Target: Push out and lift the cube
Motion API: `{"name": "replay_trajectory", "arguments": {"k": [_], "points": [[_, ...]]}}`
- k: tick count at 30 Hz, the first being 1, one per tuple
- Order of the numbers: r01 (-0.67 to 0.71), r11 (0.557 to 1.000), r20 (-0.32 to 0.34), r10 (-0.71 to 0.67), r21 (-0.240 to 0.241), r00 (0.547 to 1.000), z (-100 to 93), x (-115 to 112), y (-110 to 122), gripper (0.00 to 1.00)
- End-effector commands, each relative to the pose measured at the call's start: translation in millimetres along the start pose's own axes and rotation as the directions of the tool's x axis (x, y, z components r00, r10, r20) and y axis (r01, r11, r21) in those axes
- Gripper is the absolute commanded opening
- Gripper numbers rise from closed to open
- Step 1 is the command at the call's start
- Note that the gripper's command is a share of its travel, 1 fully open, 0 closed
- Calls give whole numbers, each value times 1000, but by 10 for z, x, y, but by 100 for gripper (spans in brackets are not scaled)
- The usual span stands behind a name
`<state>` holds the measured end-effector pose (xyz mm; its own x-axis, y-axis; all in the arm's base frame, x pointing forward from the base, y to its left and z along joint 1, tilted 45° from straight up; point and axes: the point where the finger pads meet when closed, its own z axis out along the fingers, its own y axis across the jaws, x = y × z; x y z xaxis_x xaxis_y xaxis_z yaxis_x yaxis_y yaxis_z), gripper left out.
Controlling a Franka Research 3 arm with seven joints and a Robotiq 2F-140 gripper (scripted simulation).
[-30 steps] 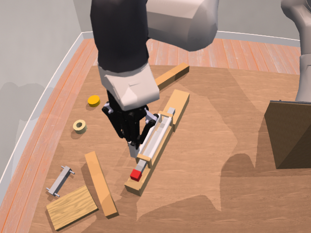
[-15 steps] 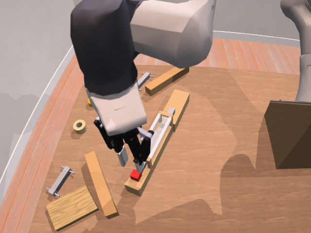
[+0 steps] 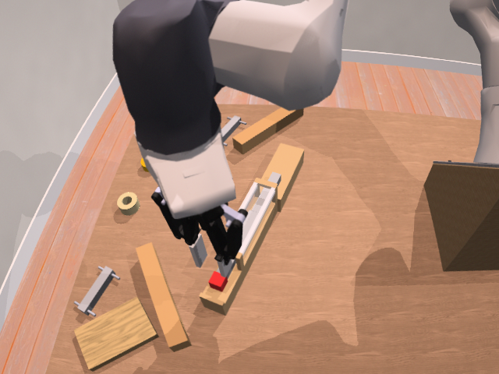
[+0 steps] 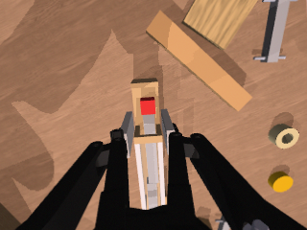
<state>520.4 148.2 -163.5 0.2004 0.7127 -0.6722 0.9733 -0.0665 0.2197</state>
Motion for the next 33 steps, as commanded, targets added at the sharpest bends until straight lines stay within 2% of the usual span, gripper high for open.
{"name": "replay_trajectory", "arguments": {"k": [1, 10, 17, 25, 33], "points": [[-6, 1000, 4, 6, 3, 1000, 6, -9, -6, 25], [-6, 1000, 4, 6, 3, 1000, 27, -9, -6, 25], [-6, 1000, 4, 6, 3, 1000, 427, -3, -1, 25], [-6, 1000, 4, 6, 3, 1000, 463, -2, -1, 25], [-6, 1000, 4, 6, 3, 1000, 631, -3, -1, 25]]}}
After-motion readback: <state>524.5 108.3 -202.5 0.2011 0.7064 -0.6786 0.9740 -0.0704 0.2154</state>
